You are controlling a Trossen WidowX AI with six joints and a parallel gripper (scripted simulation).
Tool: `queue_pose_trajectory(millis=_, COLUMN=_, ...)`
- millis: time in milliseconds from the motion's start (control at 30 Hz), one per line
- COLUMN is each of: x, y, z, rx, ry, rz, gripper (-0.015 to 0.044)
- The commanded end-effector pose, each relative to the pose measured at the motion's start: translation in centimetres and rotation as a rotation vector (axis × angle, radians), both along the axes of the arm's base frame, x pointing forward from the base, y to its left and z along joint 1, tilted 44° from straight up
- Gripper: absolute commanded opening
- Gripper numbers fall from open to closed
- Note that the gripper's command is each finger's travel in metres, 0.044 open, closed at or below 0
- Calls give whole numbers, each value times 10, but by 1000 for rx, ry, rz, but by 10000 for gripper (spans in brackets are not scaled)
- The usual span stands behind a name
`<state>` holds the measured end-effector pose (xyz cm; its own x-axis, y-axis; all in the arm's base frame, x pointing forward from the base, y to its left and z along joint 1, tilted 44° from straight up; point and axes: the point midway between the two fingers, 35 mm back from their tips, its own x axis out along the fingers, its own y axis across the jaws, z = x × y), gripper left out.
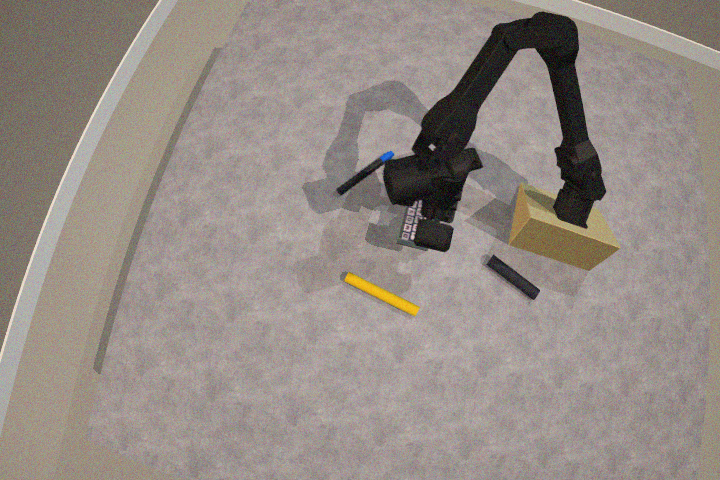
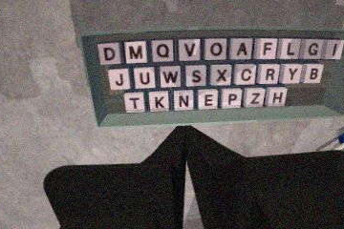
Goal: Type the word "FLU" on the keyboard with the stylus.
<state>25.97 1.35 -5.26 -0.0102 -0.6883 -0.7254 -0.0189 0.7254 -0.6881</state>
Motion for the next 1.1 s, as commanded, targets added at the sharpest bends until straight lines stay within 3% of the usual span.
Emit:
queue_pose_trajectory(millis=0, x=1, y=2, z=-1, rx=4, ry=-5, rz=-5, gripper=0)
queue_pose_trajectory(millis=200, x=2, y=42, z=40, rx=7, ry=-5, rz=-5, gripper=0)
queue_pose_trajectory(millis=567, x=3, y=40, z=37, rx=7, ry=-9, rz=6, gripper=0)
queue_pose_trajectory(millis=700, x=4, y=40, z=37, rx=8, ry=-11, rz=2, gripper=105)
queue_pose_trajectory(millis=833, x=4, y=40, z=37, rx=8, ry=-11, rz=2, gripper=0)
queue_pose_trajectory(millis=1067, x=4, y=40, z=37, rx=8, ry=-11, rz=2, gripper=0)
